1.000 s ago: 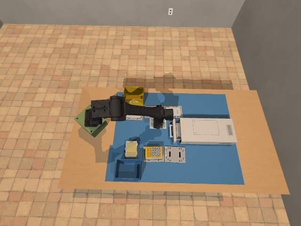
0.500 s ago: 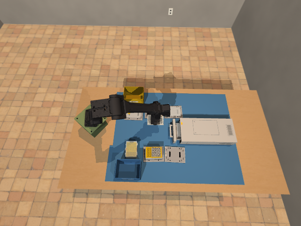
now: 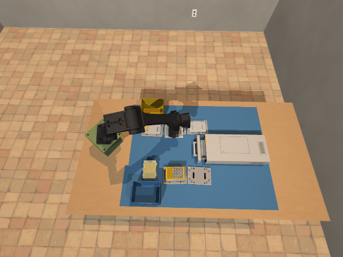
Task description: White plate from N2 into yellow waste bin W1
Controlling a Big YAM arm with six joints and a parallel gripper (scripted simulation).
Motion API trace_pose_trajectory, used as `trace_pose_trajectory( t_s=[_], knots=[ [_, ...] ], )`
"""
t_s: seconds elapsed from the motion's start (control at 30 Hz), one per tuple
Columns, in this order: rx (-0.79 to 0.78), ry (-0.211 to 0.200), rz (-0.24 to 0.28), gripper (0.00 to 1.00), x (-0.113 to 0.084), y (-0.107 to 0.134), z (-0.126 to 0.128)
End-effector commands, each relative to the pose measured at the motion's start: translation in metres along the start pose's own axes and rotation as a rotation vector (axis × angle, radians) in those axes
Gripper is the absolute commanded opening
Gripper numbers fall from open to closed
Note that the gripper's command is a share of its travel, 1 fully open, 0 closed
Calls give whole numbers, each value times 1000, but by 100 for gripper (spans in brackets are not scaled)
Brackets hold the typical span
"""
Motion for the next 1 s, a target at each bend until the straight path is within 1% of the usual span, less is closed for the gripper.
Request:
trace_pose_trajectory(
  t_s=[0.0, 0.4, 0.5, 0.53, 0.97],
  knots=[
    [13, 3, 5, 0, 6, 10, 10],
    [13, 3, 4, 0, 5, 31, 34],
    [20, 7, 8, 0, 7, 32, 33],
    [13, 3, 4, 0, 5, 35, 38],
    [13, 3, 4, 0, 5, 58, 64]
  ],
)
Point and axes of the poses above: the point where the finger pads meet when closed, its own x axis out along the fingers, its own z axis across the jaws, y = z × x, the point moved 2 cm from there along -x, back along the fingers, and after that the axes turned 6 degrees about x, right-handed, at the moved point
